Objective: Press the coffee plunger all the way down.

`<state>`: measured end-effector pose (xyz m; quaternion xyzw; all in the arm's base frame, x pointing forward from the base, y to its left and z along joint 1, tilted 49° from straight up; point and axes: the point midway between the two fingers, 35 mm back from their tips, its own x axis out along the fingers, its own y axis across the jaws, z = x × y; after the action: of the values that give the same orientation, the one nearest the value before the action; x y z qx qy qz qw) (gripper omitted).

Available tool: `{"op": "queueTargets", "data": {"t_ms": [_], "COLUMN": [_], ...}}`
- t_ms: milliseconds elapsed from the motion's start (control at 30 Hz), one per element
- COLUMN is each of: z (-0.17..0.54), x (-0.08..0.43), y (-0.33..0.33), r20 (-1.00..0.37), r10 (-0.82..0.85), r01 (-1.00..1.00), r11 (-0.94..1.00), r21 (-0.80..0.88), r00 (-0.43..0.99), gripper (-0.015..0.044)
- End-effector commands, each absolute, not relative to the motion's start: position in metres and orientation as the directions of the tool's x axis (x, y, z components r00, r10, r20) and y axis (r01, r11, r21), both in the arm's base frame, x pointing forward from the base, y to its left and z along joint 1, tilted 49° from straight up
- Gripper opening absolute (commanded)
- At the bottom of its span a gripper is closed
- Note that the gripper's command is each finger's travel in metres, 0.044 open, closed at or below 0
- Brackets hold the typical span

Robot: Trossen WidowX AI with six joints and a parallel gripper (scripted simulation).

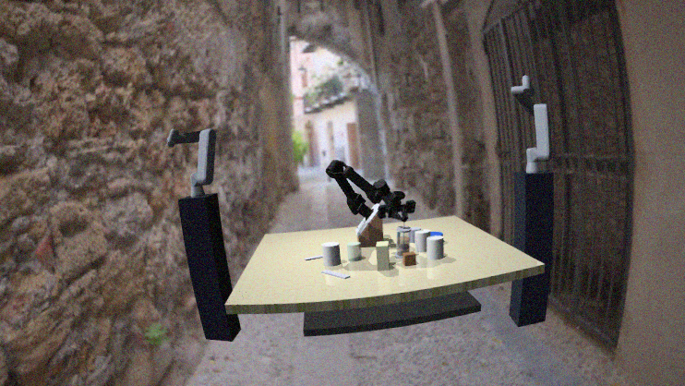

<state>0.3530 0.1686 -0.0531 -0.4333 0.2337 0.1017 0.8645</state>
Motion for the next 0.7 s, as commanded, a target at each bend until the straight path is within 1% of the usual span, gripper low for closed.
{"op": "queueTargets", "data": {"t_ms": [0, 667], "z": [-0.0659, -0.0665], "x": [0.3532, 0.3589], "y": [0.1532, 0.1569], "r20": [-0.519, -0.518], "r10": [-0.076, -0.076], "r01": [-0.381, -0.381], "r11": [0.589, 0.589], "r21": [-0.712, -0.712], "r00": [0.852, 0.852], "gripper": [0.0112, 0.0112]}}
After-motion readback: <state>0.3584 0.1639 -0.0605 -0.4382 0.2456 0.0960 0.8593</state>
